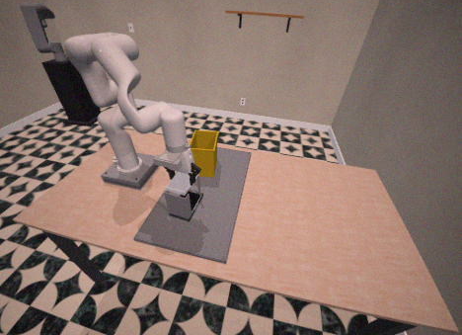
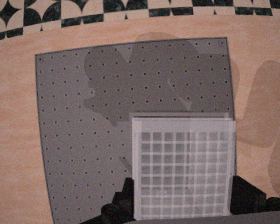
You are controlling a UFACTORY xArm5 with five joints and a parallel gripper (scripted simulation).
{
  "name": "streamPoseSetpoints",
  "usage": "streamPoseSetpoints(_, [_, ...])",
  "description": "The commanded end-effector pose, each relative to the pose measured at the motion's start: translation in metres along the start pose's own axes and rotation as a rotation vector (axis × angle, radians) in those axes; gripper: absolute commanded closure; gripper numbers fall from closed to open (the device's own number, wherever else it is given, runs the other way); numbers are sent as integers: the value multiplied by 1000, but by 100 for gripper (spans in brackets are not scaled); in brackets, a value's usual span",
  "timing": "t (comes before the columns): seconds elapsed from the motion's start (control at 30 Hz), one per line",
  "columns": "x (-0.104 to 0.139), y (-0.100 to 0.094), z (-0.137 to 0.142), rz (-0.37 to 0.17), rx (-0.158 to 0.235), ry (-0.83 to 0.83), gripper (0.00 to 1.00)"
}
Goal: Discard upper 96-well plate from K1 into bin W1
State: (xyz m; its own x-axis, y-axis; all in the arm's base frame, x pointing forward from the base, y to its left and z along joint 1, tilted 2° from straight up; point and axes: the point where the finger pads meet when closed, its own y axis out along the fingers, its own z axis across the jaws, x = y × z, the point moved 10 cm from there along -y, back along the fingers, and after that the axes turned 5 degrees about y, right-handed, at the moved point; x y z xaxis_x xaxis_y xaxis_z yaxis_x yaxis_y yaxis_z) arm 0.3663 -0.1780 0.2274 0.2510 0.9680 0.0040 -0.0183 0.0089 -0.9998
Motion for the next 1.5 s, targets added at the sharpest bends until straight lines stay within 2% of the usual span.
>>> streamPoseSetpoints(0.0, [0, -6, -1, 1, -4, 0, 100])
streamPoseSetpoints(1.47, [1, -73, -1, 1, -4, 0, 100])
